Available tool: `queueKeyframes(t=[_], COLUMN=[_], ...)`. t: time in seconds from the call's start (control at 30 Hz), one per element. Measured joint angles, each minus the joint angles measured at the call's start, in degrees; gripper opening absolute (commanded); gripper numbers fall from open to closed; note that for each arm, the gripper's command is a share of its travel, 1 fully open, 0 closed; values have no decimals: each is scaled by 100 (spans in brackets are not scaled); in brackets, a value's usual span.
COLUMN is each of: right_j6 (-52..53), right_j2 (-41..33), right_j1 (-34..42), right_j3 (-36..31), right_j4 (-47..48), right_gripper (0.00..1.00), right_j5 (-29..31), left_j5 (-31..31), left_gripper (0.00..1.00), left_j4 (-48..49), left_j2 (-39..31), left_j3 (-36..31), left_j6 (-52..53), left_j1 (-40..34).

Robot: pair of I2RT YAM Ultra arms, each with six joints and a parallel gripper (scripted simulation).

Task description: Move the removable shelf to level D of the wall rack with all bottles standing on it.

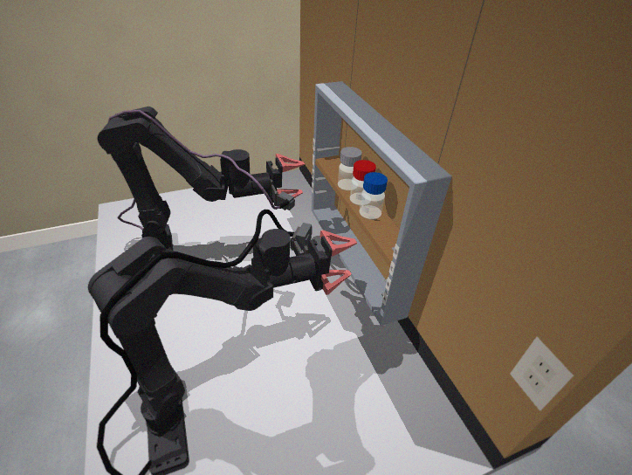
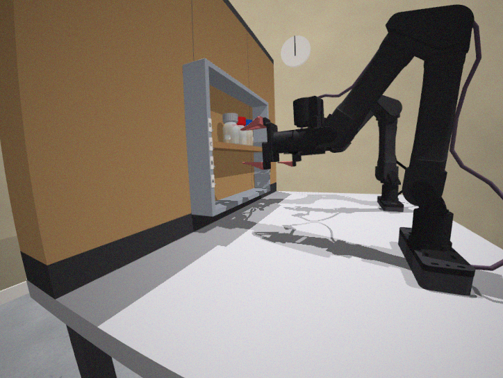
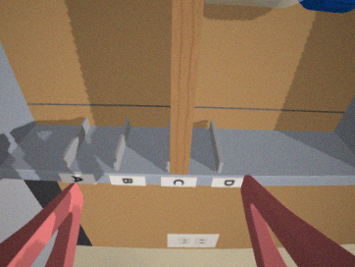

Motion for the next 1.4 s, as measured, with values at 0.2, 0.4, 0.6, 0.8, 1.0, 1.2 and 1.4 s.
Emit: queueKeyframes(t=[0.2, 0.4, 0.6, 0.8, 1.0, 1.2, 1.4], right_j6=[0, 0, 0, 0, 0, 0, 0], right_j2=[79, 168, 225, 308, 396, 481, 623], right_j1=[42, 83, 109, 151, 190, 197, 197], right_j3=[35, 68, 90, 131, 164, 249, 413], right_j4=[55, 101, 138, 188, 229, 240, 245], right_gripper=[100, 100, 100, 100, 100, 100, 100], right_j5=[39, 79, 111, 149, 186, 192, 190], left_j5=[-48, -101, -142, -188, -234, -245, -245], left_gripper=[100, 100, 100, 100, 100, 100, 100], left_j4=[70, 131, 179, 243, 299, 326, 341], left_j2=[90, 188, 249, 345, 439, 533, 688], left_j3=[31, 57, 76, 109, 140, 221, 380], left_j6=[0, 0, 0, 0, 0, 0, 0], left_j1=[-52, -105, -138, -190, -240, -247, -247])
